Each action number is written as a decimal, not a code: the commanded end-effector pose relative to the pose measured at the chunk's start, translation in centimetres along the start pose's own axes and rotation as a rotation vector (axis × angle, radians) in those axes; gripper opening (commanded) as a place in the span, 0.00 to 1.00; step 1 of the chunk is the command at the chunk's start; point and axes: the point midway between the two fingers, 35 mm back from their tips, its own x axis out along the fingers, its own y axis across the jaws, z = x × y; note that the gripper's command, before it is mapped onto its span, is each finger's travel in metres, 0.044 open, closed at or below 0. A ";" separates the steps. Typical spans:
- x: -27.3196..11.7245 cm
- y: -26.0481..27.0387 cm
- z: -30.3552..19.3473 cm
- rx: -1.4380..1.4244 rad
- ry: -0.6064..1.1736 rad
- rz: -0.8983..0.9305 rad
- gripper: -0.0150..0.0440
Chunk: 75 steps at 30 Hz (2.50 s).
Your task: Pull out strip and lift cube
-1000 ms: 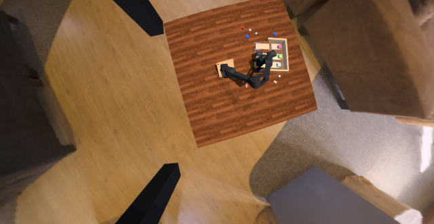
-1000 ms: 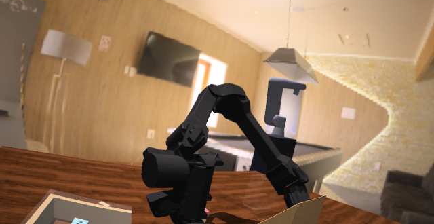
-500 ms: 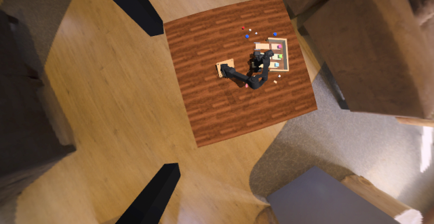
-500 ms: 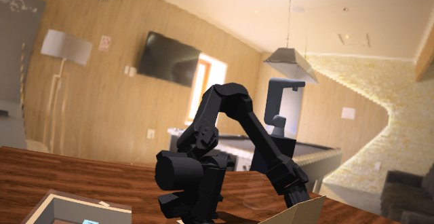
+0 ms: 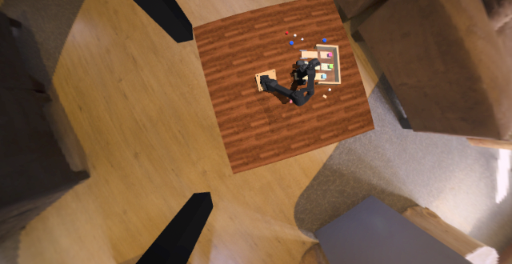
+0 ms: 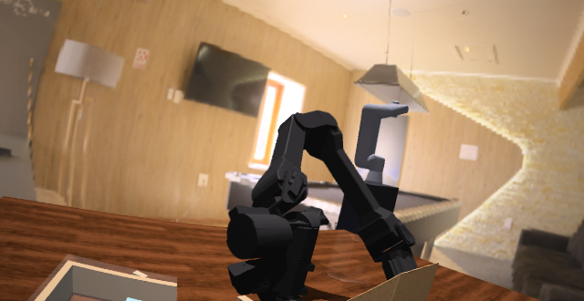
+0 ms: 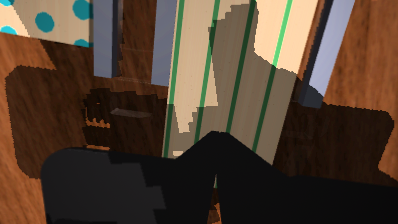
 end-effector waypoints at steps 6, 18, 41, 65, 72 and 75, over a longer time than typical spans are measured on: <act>0.5 0.0 -2.0 -0.006 0.028 -0.002 0.25; 0.5 0.0 -3.9 -0.007 0.029 -0.001 0.25; 0.4 0.1 -7.3 -0.008 0.030 -0.001 0.25; 0.3 0.3 -11.1 -0.009 0.032 -0.001 0.25; 0.3 0.3 -11.9 -0.010 0.032 -0.001 0.25; 0.3 0.3 -11.9 -0.010 0.032 -0.001 0.25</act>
